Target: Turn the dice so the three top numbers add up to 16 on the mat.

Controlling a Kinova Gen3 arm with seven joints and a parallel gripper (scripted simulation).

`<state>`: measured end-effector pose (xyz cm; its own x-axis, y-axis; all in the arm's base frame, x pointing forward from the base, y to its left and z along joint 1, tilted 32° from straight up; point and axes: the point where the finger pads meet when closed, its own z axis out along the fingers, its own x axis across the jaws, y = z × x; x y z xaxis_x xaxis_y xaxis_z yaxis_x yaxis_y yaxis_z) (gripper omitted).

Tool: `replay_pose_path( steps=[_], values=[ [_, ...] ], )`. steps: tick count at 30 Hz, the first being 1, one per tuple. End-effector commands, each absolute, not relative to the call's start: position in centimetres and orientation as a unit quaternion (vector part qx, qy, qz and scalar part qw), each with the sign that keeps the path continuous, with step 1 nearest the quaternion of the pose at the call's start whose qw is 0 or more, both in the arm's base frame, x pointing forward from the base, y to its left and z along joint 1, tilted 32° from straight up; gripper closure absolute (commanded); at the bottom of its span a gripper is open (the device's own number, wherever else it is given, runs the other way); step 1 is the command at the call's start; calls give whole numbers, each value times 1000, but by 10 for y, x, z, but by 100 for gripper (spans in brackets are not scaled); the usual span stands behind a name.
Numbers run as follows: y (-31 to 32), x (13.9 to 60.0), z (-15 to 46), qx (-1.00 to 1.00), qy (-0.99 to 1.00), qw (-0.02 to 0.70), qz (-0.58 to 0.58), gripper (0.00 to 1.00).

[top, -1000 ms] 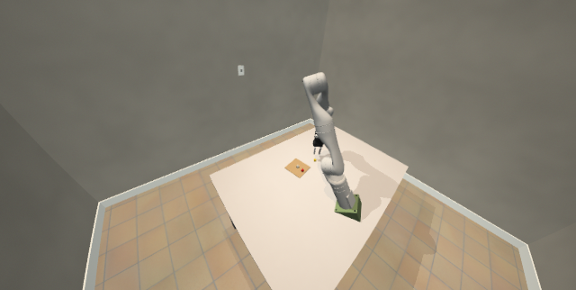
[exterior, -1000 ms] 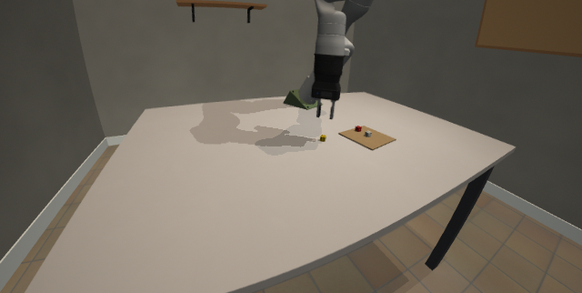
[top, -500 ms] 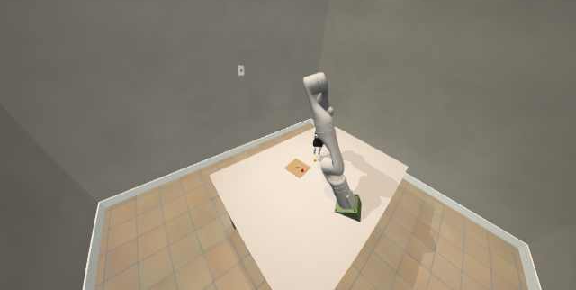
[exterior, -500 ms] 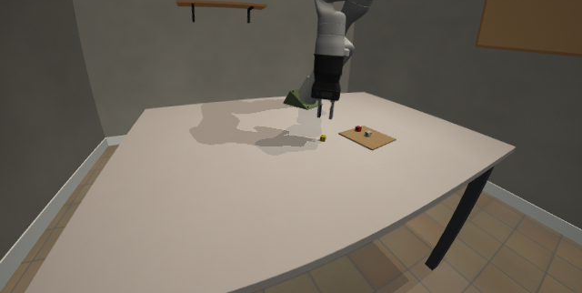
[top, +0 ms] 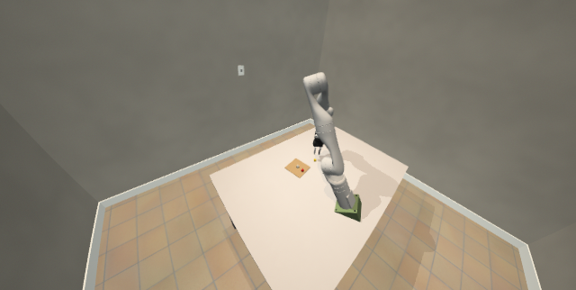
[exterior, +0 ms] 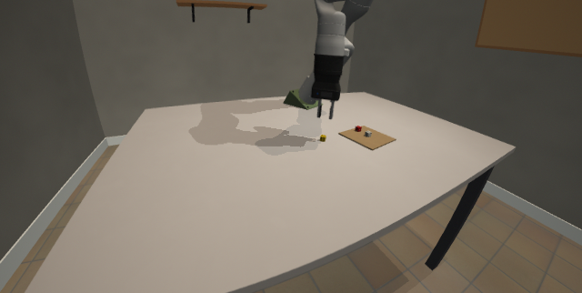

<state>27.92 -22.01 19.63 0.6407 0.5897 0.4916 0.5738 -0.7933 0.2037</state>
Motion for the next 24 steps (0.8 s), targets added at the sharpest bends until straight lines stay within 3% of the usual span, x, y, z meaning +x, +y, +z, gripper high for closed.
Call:
replay_pose_path(
  steps=[1, 24],
  values=[
    [-221, 279, 197, 906, 321, 15, 277, 36],
    [-219, 286, 185, 905, 321, 15, 277, 36]
  ],
)
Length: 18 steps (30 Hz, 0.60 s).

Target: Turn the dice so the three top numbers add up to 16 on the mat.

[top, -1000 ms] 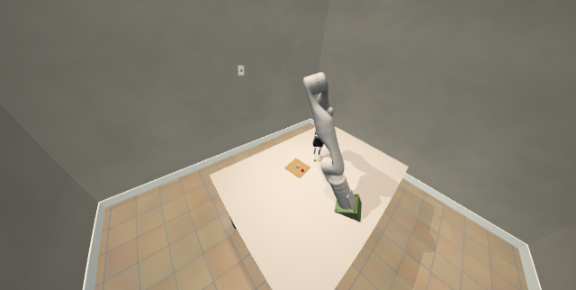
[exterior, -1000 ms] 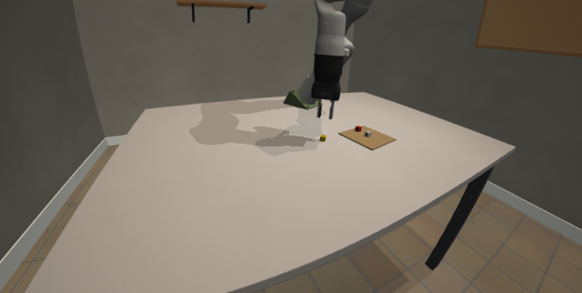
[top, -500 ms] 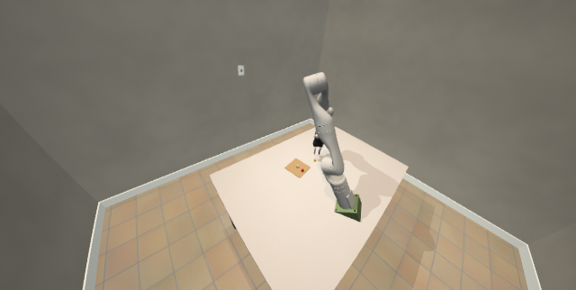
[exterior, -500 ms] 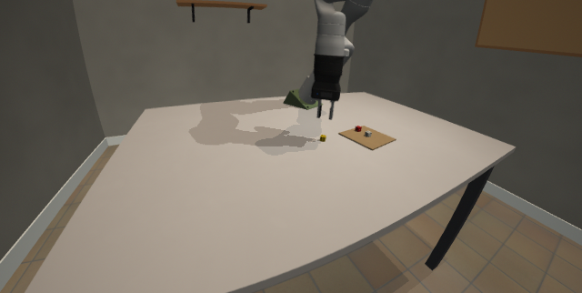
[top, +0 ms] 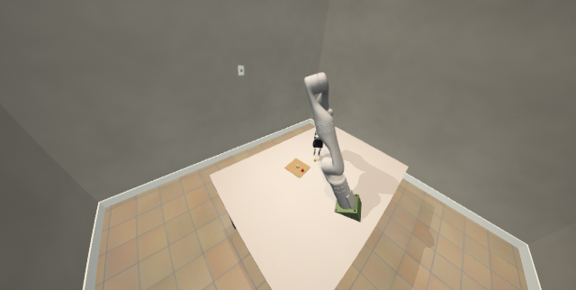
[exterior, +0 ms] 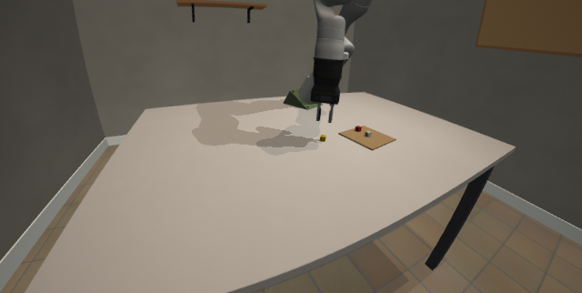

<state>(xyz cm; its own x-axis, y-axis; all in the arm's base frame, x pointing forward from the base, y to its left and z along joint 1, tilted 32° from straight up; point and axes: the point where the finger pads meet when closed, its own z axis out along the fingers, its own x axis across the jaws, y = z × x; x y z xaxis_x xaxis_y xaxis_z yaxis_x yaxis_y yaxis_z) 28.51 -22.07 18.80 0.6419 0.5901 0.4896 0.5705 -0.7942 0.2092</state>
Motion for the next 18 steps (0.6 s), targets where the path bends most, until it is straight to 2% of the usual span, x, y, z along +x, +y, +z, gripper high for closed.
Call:
replay_pose_path(
  steps=[1, 18],
  values=[
    [-219, 287, 184, 905, 321, 15, 277, 36],
    [-216, 300, 165, 905, 321, 15, 277, 36]
  ],
)
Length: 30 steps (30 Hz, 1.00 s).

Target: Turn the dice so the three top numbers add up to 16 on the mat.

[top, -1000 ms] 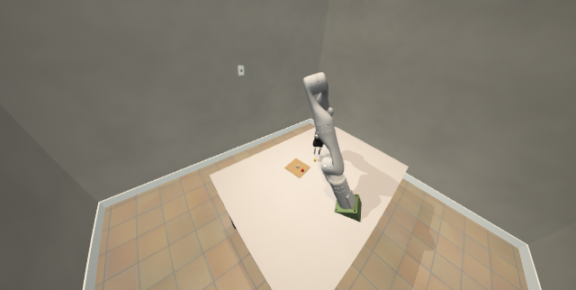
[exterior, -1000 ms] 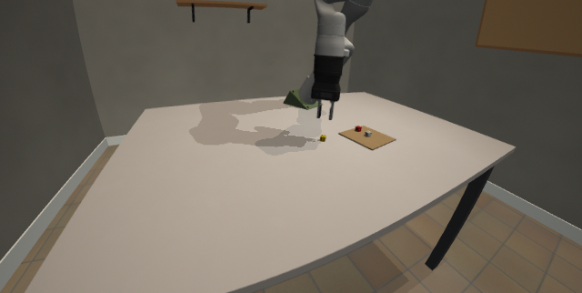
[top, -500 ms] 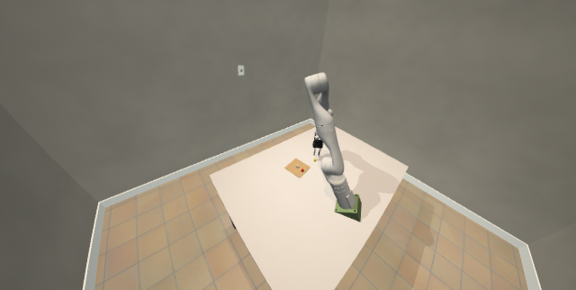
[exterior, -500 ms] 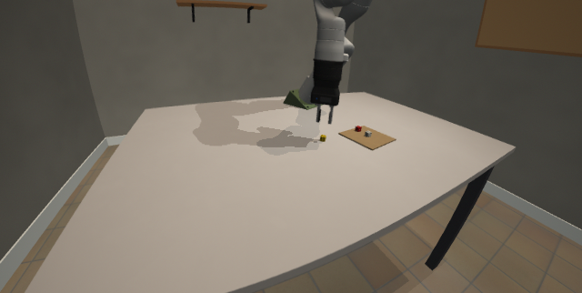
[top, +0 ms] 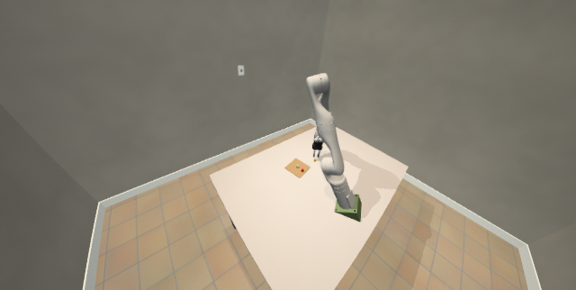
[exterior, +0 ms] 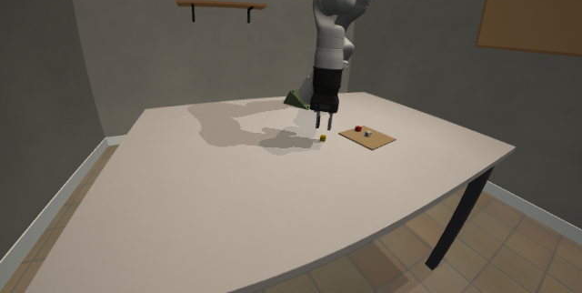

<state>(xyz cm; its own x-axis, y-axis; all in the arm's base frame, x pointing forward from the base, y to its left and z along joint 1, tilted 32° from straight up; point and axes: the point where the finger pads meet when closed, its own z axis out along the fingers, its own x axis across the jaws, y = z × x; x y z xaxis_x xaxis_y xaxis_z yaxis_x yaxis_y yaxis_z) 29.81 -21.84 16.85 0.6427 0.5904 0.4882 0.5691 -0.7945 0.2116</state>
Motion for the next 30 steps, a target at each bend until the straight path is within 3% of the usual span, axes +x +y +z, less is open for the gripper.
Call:
replay_pose_path(
  steps=[1, 30],
  values=[
    [-215, 301, 164, 905, 321, 15, 277, 36],
    [-214, 307, 154, 905, 321, 15, 277, 36]
  ],
)
